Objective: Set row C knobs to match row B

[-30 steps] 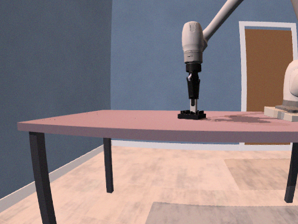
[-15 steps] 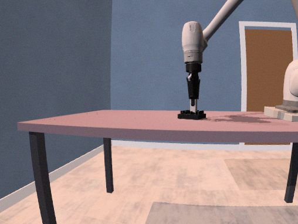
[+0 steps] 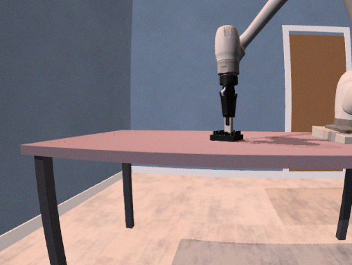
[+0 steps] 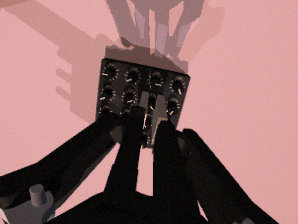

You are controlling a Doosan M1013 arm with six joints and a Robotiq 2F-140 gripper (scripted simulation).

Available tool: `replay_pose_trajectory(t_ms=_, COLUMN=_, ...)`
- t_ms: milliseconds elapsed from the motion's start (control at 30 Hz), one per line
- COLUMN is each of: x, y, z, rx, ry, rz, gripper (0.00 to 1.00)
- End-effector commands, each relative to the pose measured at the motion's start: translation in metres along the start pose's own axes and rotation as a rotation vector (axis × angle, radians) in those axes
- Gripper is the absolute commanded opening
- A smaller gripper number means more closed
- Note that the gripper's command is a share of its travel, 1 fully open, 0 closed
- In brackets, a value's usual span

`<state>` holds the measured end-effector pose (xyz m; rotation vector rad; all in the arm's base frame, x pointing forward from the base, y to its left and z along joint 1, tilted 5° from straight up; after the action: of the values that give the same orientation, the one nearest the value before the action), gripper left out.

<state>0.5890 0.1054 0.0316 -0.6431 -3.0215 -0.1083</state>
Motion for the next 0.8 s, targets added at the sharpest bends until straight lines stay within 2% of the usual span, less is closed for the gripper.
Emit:
replay_pose_trajectory(t_ms=0, x=0.0000, y=0.0000, z=-0.0001, rx=0.000, ry=0.000, rz=0.030, gripper=0.05)
replay_pose_trajectory(t_ms=333, x=0.0000, y=0.0000, z=-0.0001, rx=0.000, ry=0.000, rz=0.141, gripper=0.05)
replay_pose_trajectory(t_ms=767, x=0.0000, y=0.0000, z=-0.0001, rx=0.000, ry=0.000, rz=0.411, gripper=0.05)
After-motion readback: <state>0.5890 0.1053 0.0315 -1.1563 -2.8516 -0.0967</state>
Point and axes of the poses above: the point where the finger pads meet when closed, its own z axis out along the fingers, its own y axis across the jaws, x = y × z, the point moved 2 cm from there along -z, back along the fingers, and after that the axes turned 2 degrees about -z, right-handed, at the moved point
